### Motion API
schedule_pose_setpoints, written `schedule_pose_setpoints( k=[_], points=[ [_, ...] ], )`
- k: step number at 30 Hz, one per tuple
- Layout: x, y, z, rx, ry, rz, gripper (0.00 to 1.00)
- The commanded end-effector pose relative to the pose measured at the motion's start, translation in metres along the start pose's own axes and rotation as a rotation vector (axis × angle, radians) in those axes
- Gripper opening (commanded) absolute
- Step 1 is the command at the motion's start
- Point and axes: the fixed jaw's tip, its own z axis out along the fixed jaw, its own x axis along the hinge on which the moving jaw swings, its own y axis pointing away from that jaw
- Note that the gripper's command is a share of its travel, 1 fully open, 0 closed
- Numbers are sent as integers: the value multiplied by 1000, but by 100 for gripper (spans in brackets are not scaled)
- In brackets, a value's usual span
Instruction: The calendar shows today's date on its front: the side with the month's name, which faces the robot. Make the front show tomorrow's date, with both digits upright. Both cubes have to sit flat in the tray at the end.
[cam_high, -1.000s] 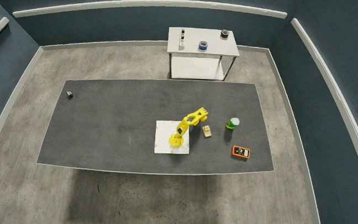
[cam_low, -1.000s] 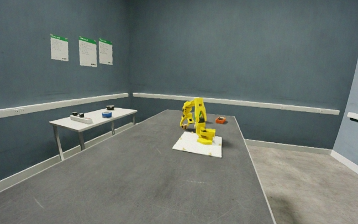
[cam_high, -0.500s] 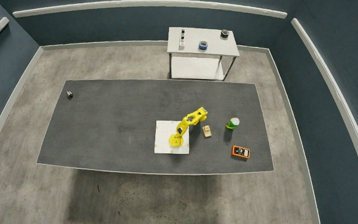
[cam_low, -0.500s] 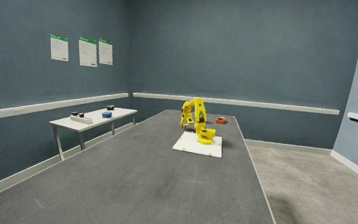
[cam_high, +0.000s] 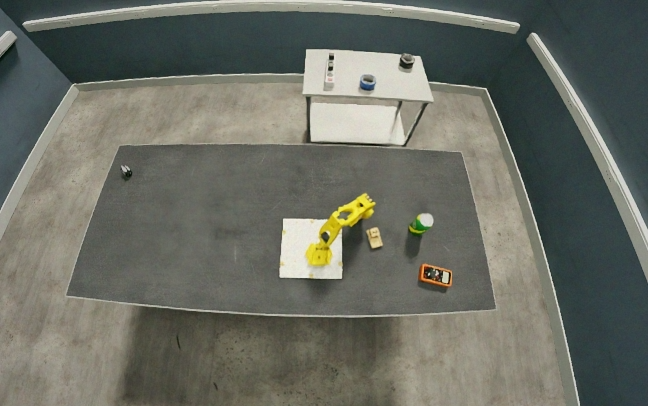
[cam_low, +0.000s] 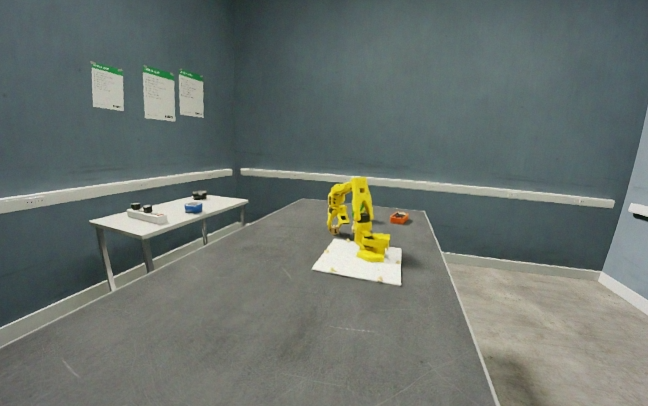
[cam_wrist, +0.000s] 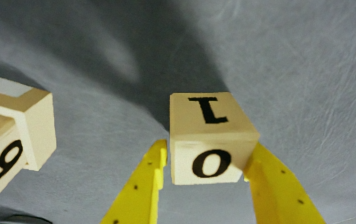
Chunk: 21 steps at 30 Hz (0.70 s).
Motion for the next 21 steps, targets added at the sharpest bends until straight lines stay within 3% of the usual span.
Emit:
schedule_pose_setpoints(
  k=[1,11,21],
  points=[
    [-4,-1,4,0,-23,5,21],
    [-4,-1,4,0,-23,5,20],
    [-4,-1,4,0,-23,5,11]
  ],
)
